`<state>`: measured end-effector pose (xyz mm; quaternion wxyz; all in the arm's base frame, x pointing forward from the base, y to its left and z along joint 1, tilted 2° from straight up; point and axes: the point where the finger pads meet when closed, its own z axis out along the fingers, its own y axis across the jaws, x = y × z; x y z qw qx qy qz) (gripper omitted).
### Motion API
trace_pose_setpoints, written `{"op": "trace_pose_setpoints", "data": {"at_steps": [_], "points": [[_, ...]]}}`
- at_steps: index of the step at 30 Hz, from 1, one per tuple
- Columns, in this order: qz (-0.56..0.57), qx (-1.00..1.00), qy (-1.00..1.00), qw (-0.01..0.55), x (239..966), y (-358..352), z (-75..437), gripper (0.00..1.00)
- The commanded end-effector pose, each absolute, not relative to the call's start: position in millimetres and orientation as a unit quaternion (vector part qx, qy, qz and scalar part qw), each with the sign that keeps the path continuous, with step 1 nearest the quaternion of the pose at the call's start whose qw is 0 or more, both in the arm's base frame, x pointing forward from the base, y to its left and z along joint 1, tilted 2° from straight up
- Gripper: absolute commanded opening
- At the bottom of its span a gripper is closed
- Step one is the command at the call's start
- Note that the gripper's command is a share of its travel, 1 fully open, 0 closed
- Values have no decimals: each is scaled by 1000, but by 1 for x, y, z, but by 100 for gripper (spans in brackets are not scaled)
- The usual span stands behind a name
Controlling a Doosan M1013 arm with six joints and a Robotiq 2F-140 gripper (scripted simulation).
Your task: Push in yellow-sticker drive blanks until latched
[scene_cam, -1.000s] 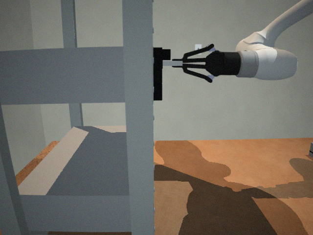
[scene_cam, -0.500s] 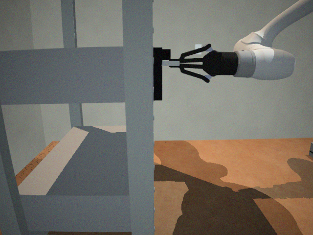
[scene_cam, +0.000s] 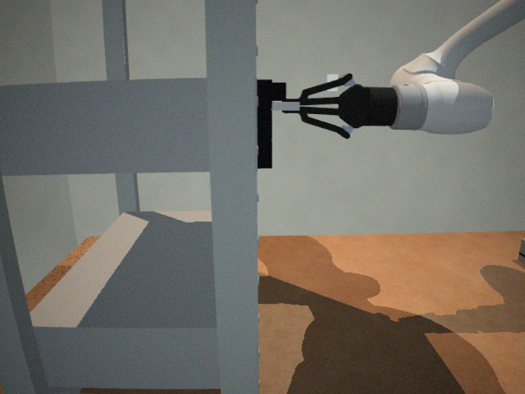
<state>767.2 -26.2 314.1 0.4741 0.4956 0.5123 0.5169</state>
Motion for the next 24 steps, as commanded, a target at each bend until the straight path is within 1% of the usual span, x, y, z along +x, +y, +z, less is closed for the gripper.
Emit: {"op": "trace_pose_setpoints", "data": {"at_steps": [1,24], "points": [[517,496,512,474,767,-26,314,0],[517,496,512,474,770,-26,314,0]]}}
